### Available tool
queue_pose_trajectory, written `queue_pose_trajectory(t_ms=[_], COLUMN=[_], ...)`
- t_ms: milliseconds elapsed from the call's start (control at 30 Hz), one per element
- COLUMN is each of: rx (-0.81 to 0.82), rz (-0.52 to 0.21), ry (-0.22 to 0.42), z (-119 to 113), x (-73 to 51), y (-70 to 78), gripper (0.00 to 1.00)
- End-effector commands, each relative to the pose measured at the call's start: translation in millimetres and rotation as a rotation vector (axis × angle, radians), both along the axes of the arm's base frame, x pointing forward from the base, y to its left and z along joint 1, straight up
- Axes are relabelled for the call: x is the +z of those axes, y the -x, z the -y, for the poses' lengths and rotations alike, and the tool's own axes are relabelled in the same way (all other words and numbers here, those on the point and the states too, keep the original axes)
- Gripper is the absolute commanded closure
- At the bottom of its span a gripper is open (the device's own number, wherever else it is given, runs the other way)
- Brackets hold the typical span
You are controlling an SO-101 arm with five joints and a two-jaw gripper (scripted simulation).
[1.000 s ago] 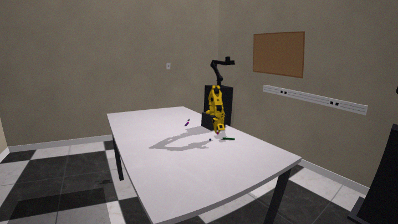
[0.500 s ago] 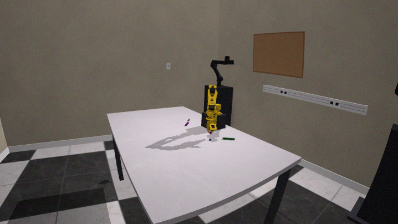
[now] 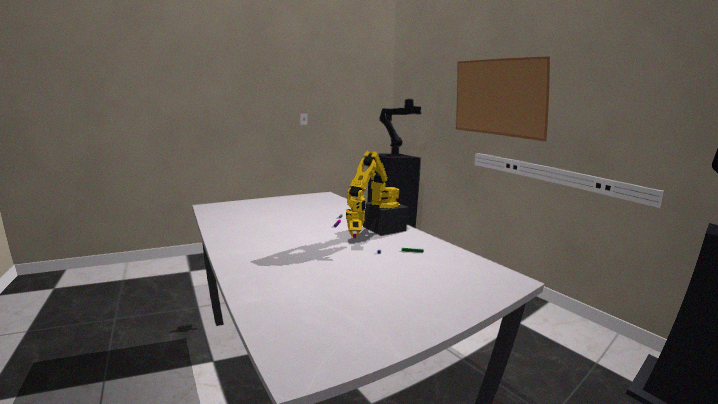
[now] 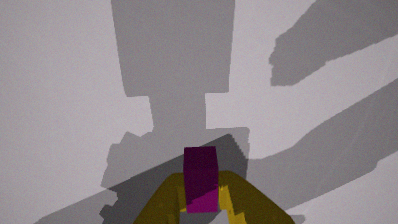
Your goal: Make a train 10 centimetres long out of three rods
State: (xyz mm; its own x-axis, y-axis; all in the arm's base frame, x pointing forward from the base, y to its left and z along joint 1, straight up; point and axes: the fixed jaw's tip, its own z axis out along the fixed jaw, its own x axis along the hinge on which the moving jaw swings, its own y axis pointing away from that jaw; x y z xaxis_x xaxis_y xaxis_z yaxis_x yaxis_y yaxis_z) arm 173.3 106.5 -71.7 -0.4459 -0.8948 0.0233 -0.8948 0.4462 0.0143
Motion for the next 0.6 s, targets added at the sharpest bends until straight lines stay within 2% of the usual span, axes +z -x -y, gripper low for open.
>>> queue_pose_trajectory(t_ms=[0, 133, 300, 367, 567], rx=[-0.044, -0.085, -0.134, -0.134, -0.184], rz=[0.019, 0.02, 0.02, 0.02, 0.021], ry=[-0.012, -0.013, -0.013, -0.013, -0.013], z=[32.4, 67.4, 109.0, 109.0, 150.2], x=[2.4, 1.7, 0.9, 0.9, 0.2], y=[-16.8, -23.1, -22.6, -22.6, -13.1], gripper=[1.0, 1.0, 1.0, 1.0, 1.0])
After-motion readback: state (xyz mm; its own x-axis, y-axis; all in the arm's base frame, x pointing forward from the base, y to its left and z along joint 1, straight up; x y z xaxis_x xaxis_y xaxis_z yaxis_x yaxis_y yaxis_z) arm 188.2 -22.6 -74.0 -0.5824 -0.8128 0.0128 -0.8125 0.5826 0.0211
